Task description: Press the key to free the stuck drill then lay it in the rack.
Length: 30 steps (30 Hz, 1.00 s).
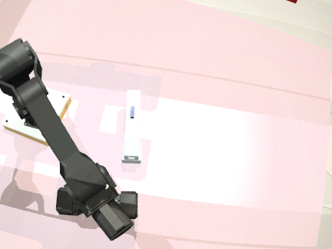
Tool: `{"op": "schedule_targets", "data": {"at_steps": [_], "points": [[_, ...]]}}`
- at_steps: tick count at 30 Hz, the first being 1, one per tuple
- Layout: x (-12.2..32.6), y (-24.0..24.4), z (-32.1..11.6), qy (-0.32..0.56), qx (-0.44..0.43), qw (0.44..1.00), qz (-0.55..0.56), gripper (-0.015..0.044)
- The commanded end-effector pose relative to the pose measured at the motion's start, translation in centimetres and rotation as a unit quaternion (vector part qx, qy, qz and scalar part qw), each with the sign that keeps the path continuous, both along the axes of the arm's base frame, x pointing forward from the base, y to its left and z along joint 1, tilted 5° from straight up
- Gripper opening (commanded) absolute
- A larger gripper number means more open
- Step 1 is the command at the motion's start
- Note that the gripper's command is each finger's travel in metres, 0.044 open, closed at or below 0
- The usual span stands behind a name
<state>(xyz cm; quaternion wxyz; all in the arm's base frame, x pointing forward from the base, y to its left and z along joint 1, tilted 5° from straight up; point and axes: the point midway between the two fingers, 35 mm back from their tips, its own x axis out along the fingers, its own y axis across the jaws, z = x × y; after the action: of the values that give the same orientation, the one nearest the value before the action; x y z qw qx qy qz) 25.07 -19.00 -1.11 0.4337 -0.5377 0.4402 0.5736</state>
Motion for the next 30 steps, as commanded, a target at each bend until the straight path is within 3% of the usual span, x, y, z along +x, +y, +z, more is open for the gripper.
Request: {"op": "schedule_targets", "data": {"at_steps": [1,19,30], "points": [[0.0,0.0,0.8,0.0,0.002,1.0,0.001,0.044],[0.4,-0.3,8.0,-0.001,0.004,1.0,0.002,0.044],[-0.4,-4.4,10.4,-0.07,-0.048,0.989,-0.124,0.044]]}}
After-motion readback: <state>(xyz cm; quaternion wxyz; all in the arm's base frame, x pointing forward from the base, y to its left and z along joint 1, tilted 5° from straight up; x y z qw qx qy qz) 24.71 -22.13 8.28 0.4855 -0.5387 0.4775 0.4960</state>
